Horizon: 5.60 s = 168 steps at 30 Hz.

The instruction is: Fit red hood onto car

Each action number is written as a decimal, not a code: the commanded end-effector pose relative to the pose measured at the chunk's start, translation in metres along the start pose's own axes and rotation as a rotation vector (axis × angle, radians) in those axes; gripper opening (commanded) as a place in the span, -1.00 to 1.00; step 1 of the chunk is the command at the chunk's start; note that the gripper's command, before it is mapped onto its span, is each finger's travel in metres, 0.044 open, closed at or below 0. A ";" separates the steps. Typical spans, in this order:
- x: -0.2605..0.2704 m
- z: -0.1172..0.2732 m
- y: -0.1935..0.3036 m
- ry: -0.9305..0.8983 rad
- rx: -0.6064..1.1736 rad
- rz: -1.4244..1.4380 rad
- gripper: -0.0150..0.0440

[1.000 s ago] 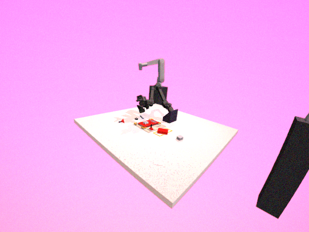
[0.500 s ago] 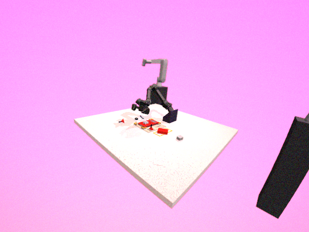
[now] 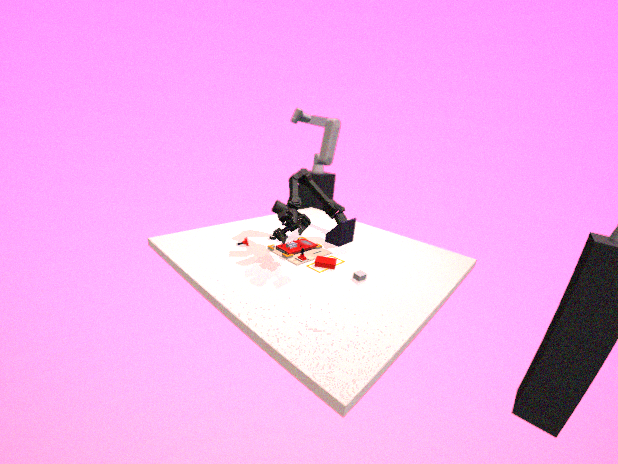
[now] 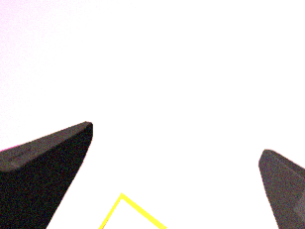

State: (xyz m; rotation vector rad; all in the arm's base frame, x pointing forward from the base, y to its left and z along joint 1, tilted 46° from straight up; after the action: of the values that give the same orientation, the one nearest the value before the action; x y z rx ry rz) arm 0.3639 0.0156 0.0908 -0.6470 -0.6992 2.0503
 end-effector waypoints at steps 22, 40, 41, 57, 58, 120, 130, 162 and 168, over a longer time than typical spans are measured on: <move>0.136 -0.077 0.024 0.709 0.713 -0.925 1.00; 0.183 -0.083 0.030 1.135 0.537 -0.984 1.00; 0.183 -0.083 0.030 1.135 0.537 -0.984 1.00; 0.182 -0.084 0.032 1.134 0.537 -0.984 1.00; 0.181 -0.085 0.033 1.134 0.537 -0.984 1.00; 0.162 -0.099 0.063 1.135 0.537 -0.983 1.00; 0.159 -0.101 0.068 1.136 0.536 -0.983 1.00; 0.151 -0.107 0.080 1.137 0.536 -0.982 1.00; 0.150 -0.108 0.082 1.137 0.536 -0.982 1.00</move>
State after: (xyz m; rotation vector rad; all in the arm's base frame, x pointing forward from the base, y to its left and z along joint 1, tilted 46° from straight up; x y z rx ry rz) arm 0.3146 0.1310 -0.0674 -0.7802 0.2159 0.6682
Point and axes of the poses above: the point midway between the two fingers, 35 mm back from their tips, its own z axis back along the fingers, its own x axis across the jaws, y = z × x, the point moved 9 cm from there along z, back along the fingers, and after that the axes turned 8 degrees about z, right-handed, at the moved point
